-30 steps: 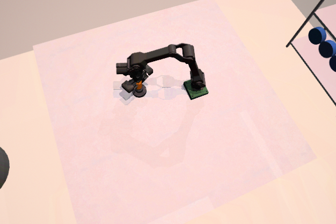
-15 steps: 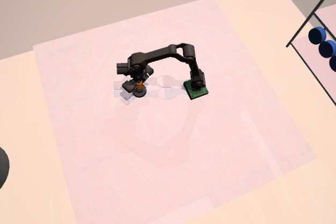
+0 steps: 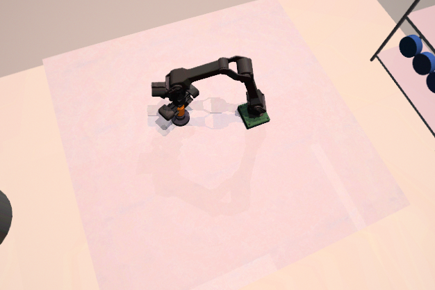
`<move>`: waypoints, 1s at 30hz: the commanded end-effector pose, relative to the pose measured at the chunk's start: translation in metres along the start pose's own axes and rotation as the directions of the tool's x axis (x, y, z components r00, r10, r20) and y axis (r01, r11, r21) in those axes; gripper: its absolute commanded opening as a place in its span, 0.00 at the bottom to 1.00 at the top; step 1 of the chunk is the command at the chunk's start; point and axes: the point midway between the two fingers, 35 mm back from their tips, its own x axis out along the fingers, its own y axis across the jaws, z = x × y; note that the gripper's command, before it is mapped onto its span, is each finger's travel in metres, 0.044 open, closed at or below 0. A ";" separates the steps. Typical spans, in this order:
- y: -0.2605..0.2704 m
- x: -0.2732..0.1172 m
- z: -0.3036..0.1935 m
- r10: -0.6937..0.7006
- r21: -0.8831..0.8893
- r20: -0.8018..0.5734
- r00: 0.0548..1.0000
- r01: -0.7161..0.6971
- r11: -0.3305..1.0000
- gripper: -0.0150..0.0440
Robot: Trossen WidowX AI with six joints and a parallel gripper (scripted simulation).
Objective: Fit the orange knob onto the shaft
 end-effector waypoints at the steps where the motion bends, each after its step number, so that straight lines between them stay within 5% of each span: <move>1: 0.000 0.002 0.000 -0.001 0.002 0.002 1.000 0.001 1.000 0.25; 26: 0.000 0.014 0.000 0.001 -0.003 0.001 1.000 -0.001 1.000 0.25; 30: 0.000 0.014 0.000 0.001 -0.003 0.001 1.000 -0.001 1.000 0.43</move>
